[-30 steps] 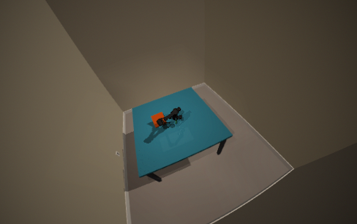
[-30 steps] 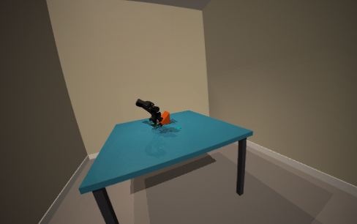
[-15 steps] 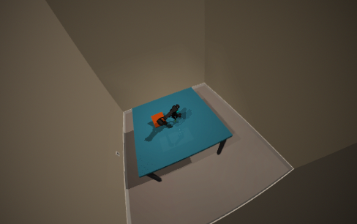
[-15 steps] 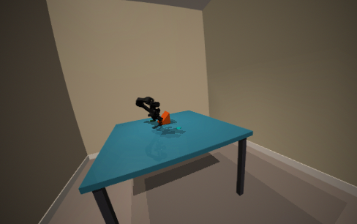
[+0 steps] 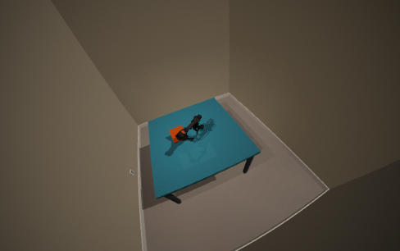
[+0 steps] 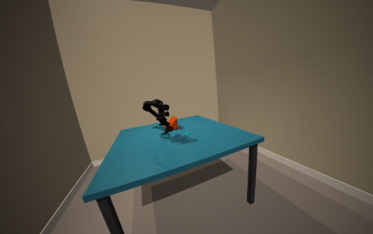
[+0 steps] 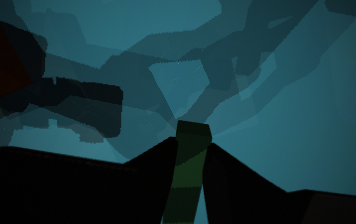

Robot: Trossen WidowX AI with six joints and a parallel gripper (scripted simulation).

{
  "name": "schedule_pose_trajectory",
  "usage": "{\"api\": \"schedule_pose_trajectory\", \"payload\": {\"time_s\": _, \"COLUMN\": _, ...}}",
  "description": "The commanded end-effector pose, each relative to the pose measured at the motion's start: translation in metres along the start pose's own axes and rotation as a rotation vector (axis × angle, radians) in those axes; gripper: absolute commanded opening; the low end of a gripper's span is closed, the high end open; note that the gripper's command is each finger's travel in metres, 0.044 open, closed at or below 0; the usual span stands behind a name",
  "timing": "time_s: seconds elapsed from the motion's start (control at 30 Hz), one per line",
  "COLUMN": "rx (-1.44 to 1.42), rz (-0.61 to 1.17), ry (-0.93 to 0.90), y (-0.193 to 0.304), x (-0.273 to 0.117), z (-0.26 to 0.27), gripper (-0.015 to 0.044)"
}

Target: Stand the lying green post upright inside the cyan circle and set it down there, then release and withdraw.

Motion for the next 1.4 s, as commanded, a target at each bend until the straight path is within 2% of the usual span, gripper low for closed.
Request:
{"api": "schedule_pose_trajectory", "payload": {"time_s": 0.0, "rx": -0.002, "rz": 0.0, "ry": -0.005, "y": -0.012, "x": -0.003, "z": 0.0, "gripper": 0.0023}}
{"api": "schedule_pose_trajectory", "payload": {"time_s": 1.37, "rx": -0.049, "rz": -0.009, "ry": -0.009, "y": -0.13, "x": -0.019, "z": 0.028, "gripper": 0.0023}}
Point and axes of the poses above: the point midway between the two fingers, 35 mm back from their tips, its own x axis out along the fingers, its own z axis across the jaws, y = z × x, the point moved 5 cm from there along -x, back along the fingers, and after that the axes turned 14 degrees about x, right-handed, at the moved point
